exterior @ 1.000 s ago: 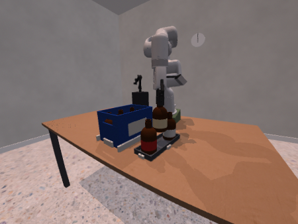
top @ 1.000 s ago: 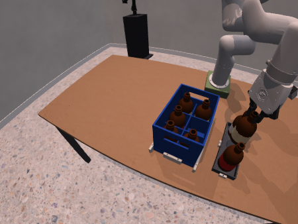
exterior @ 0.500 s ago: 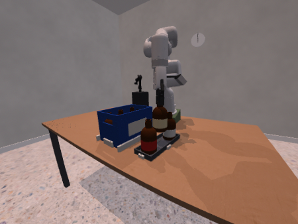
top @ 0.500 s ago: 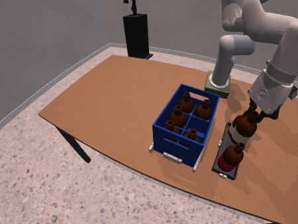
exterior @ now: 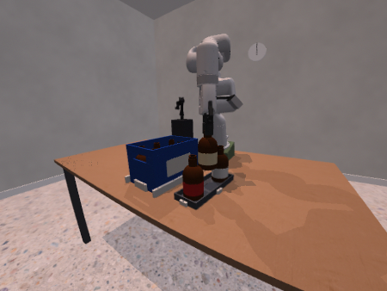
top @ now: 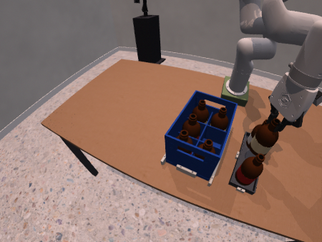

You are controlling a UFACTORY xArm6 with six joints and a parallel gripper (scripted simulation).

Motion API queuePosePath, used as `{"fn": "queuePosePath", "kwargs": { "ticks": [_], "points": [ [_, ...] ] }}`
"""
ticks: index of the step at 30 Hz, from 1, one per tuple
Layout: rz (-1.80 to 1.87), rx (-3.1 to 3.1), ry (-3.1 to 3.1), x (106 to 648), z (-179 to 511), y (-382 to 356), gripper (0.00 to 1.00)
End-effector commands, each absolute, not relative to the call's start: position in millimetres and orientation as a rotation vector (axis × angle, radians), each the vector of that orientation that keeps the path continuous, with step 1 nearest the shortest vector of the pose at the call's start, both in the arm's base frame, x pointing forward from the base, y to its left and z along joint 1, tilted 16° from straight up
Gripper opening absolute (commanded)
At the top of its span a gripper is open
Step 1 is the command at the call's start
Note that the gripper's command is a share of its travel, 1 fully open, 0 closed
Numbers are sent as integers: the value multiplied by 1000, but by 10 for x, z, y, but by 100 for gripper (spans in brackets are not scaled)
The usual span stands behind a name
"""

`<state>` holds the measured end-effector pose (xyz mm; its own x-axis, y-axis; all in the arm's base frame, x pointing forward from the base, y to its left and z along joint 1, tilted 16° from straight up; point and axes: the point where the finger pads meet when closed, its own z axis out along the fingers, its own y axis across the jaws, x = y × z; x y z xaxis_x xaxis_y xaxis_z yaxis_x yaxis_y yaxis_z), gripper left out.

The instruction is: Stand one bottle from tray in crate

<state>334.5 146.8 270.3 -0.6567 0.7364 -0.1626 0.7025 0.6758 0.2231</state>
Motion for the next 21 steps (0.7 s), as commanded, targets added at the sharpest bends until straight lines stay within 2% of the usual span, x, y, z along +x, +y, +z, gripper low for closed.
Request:
{"fn": "queuePosePath", "kwargs": {
  "ticks": [1,21],
  "points": [
    [210,1157,2648,3346,2742,1471,0],
    [210,1157,2648,3287,2943,1464,0]
  ]
}}
